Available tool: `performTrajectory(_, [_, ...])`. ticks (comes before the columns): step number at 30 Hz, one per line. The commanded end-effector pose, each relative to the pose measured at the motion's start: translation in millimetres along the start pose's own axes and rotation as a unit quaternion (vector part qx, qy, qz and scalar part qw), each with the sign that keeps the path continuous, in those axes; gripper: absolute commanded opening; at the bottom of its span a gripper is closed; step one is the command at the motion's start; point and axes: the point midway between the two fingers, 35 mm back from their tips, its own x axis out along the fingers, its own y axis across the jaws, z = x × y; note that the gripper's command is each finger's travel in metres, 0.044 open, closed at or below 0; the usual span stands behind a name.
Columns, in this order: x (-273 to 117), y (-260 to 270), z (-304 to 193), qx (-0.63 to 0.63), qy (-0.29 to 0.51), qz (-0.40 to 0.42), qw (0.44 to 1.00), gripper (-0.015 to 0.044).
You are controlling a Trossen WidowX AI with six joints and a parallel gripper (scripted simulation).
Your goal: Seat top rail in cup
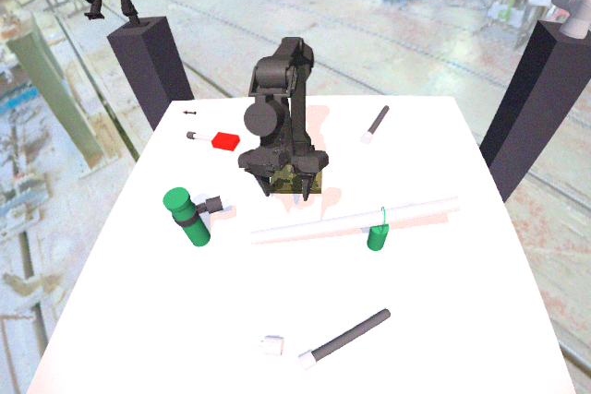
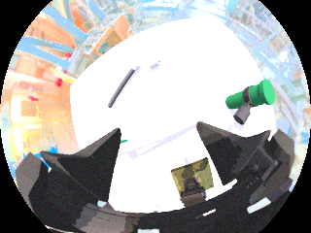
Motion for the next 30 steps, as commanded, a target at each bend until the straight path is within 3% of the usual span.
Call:
performTrajectory(1, [-7,-39,-20,-0.131,-0.020,-0.073,0.989,0.0440])
performTrajectory(9, [-7,-39,-20,-0.136,-0.018,-0.073,0.988,0.0440])
performTrajectory(15, [-2,-60,-14,-0.275,0.026,-0.071,0.959,0.0440])
performTrajectory(22, [1,-100,-7,-0.482,0.076,-0.033,0.872,0.0440])
performTrajectory(30, [-4,-148,-2,-0.682,0.073,0.028,0.727,0.0440])
